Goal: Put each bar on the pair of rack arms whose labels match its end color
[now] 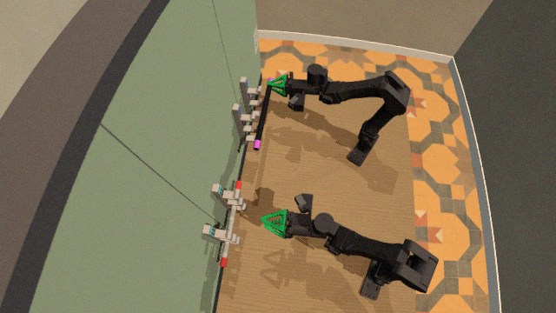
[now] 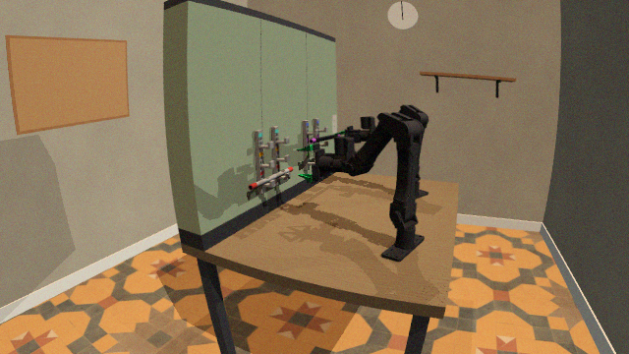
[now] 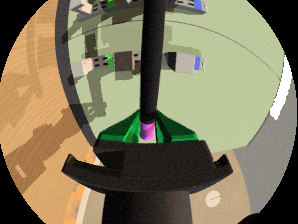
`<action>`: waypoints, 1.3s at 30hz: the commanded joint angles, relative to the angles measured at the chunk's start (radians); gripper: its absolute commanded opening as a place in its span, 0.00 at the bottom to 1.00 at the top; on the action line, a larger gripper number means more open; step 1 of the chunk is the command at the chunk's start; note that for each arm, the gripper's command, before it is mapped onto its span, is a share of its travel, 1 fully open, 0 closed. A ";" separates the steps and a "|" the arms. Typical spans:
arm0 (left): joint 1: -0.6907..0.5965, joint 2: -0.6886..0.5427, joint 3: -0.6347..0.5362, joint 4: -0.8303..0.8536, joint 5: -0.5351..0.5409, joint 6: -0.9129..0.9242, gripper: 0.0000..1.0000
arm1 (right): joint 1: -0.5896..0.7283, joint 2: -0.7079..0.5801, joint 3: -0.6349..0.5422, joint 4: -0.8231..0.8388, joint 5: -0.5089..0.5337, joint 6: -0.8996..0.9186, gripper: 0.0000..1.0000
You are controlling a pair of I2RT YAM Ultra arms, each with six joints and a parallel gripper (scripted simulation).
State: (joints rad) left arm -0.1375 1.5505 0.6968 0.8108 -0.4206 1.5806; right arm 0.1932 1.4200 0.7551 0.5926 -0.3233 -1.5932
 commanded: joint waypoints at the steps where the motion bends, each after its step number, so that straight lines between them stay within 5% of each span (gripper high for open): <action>1: 0.009 -0.029 -0.005 0.019 0.007 -0.010 1.00 | -0.014 -0.001 0.030 0.039 -0.013 0.021 0.00; 39: 0.009 -0.029 -0.005 0.019 0.007 -0.010 1.00 | 0.008 0.087 0.124 0.034 0.009 0.022 0.00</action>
State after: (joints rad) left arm -0.1375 1.5505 0.6968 0.8108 -0.4206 1.5806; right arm 0.1890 1.5070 0.8352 0.6037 -0.3210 -1.5932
